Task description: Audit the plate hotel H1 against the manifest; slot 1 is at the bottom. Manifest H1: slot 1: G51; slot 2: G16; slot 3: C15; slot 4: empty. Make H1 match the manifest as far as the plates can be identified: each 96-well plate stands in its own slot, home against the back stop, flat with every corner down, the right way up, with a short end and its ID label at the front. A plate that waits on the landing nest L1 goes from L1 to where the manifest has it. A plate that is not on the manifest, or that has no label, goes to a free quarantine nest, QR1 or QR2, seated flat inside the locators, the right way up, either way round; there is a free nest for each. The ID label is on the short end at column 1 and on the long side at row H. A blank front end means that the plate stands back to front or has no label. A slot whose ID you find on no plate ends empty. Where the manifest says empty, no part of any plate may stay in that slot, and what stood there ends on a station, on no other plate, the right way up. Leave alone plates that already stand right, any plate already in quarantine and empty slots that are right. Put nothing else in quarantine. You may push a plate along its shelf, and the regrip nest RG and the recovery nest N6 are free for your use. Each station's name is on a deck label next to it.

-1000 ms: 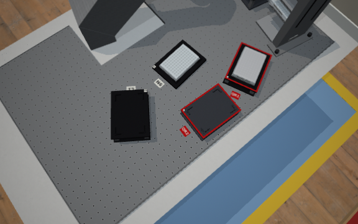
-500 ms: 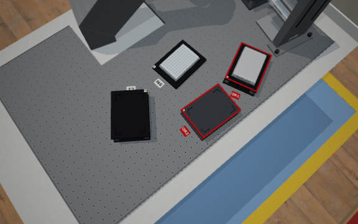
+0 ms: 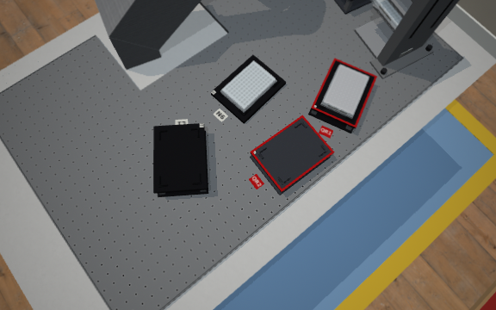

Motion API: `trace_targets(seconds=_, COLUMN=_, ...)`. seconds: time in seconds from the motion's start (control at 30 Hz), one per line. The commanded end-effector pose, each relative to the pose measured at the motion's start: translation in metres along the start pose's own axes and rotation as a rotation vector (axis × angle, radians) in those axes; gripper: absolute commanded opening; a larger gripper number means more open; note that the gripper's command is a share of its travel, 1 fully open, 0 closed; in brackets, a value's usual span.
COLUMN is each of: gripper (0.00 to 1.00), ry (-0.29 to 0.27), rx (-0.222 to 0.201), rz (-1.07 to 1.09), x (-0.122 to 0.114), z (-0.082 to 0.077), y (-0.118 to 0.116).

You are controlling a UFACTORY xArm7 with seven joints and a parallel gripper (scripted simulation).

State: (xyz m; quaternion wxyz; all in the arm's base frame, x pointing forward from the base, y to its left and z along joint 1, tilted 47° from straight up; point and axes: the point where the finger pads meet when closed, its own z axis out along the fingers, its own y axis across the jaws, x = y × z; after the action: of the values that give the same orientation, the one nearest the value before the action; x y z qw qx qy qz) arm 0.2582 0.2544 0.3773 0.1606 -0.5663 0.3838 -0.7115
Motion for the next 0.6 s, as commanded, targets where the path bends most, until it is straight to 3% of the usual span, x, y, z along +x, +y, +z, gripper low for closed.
trace_targets(seconds=0.0, gripper=0.00, ry=-0.001, rx=-0.001, rz=0.002, x=0.001, z=-0.008, y=0.000)
trace_targets(seconds=0.57, gripper=0.00, ry=-0.001, rx=-0.001, rz=0.002, x=0.001, z=-0.033, y=0.000)
